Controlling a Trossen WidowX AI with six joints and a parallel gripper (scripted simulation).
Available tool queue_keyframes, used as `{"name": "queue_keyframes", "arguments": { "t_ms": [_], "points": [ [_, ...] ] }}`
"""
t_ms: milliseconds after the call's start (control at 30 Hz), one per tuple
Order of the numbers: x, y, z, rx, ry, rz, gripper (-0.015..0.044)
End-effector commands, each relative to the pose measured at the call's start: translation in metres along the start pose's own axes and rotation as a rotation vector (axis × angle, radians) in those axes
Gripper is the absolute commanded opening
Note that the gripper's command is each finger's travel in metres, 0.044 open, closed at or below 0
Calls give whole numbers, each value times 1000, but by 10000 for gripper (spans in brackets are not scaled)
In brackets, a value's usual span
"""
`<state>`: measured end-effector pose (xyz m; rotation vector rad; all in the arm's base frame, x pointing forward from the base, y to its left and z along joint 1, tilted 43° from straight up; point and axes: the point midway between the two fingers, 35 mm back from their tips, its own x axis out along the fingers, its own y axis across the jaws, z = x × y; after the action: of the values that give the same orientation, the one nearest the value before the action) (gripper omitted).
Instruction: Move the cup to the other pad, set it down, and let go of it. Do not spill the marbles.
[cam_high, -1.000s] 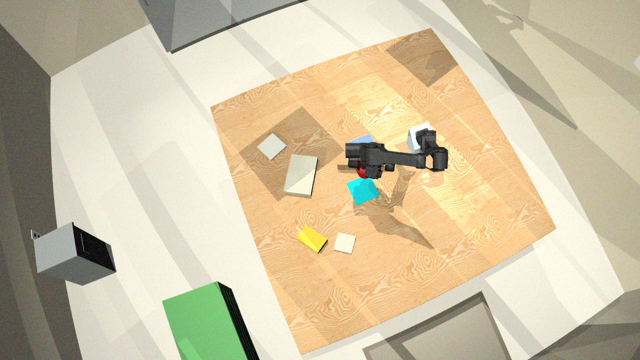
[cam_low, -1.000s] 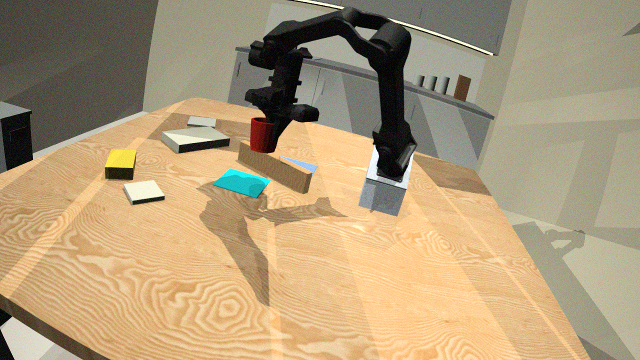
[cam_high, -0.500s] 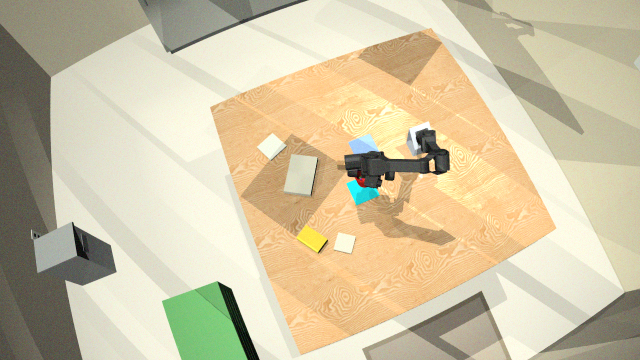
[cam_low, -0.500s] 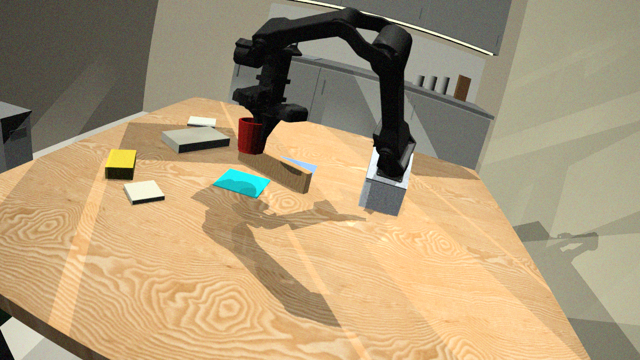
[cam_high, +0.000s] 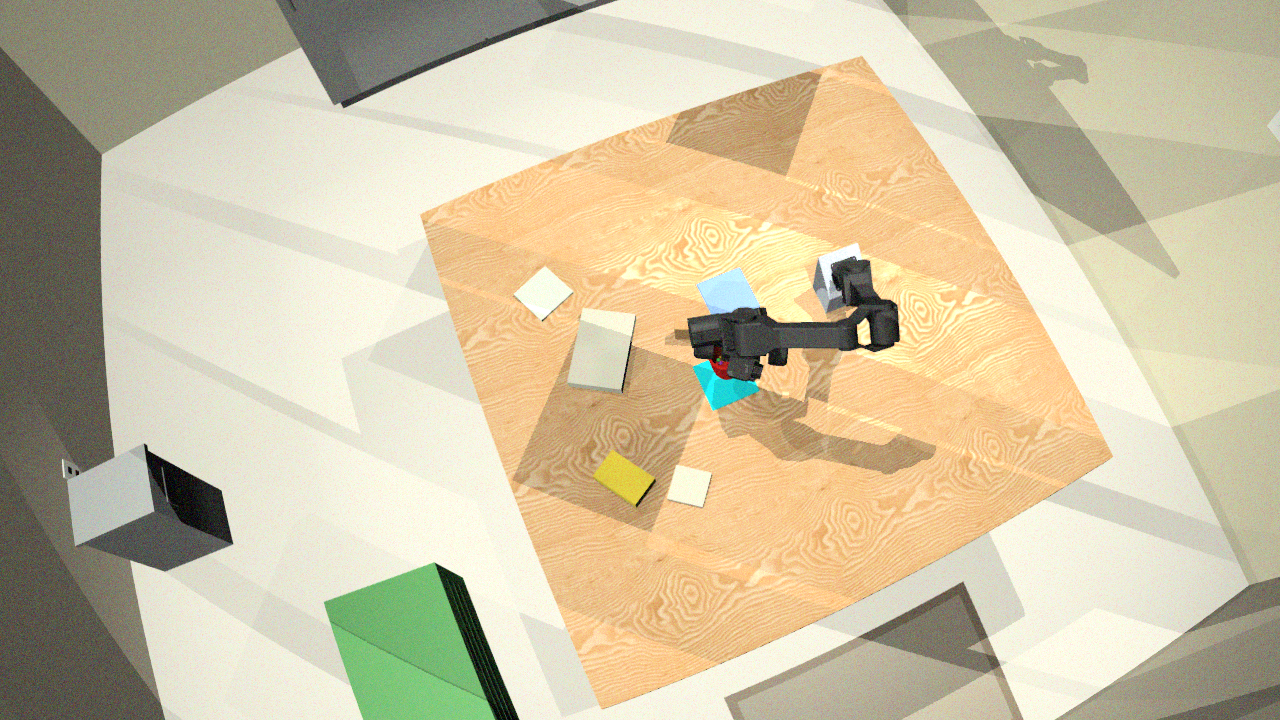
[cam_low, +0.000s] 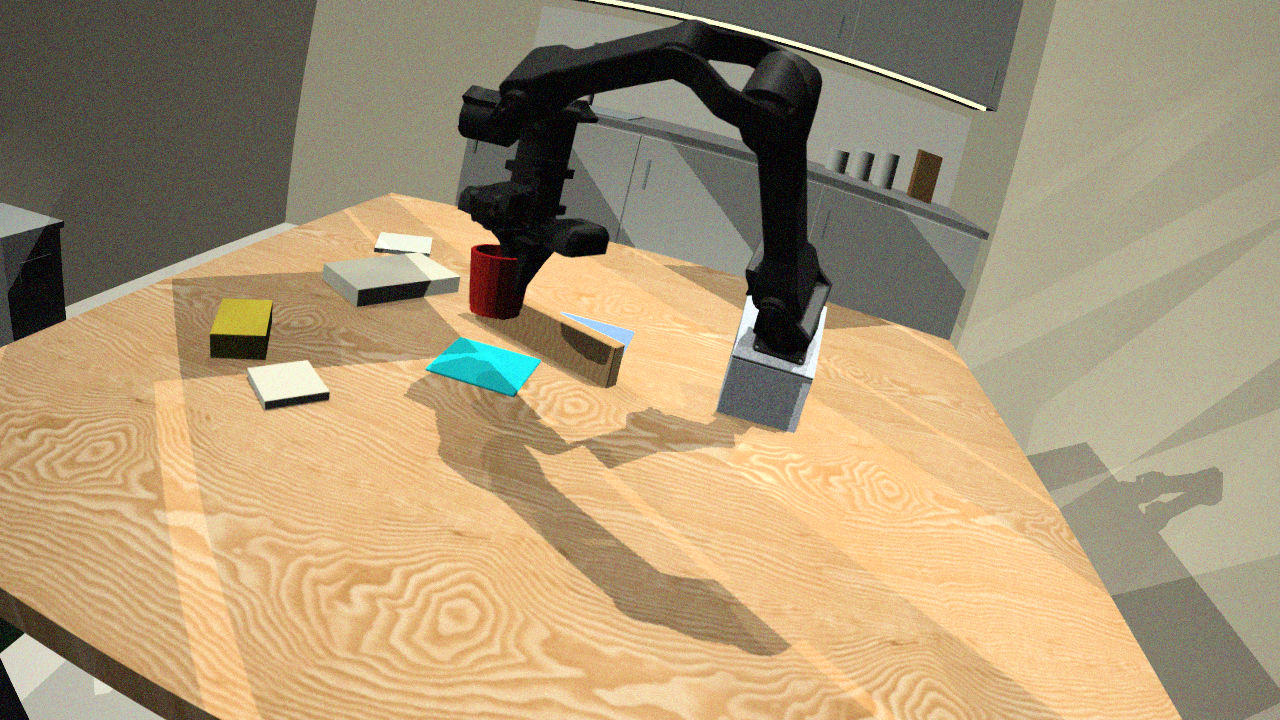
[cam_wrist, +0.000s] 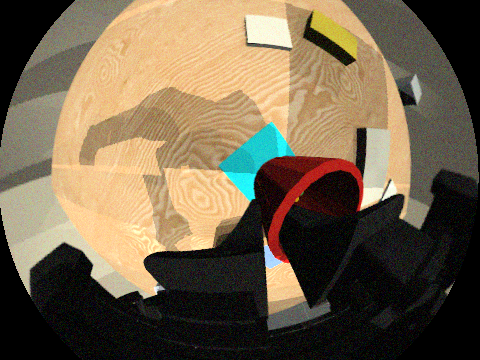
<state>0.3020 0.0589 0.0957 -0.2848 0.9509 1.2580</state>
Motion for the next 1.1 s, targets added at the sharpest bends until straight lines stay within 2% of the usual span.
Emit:
{"name": "queue_keyframes", "arguments": {
  "t_ms": [0,1067],
  "points": [
    [7,1,-1,6,-2,5,0],
    [57,2,0,6,-4,6,0]
  ]
}}
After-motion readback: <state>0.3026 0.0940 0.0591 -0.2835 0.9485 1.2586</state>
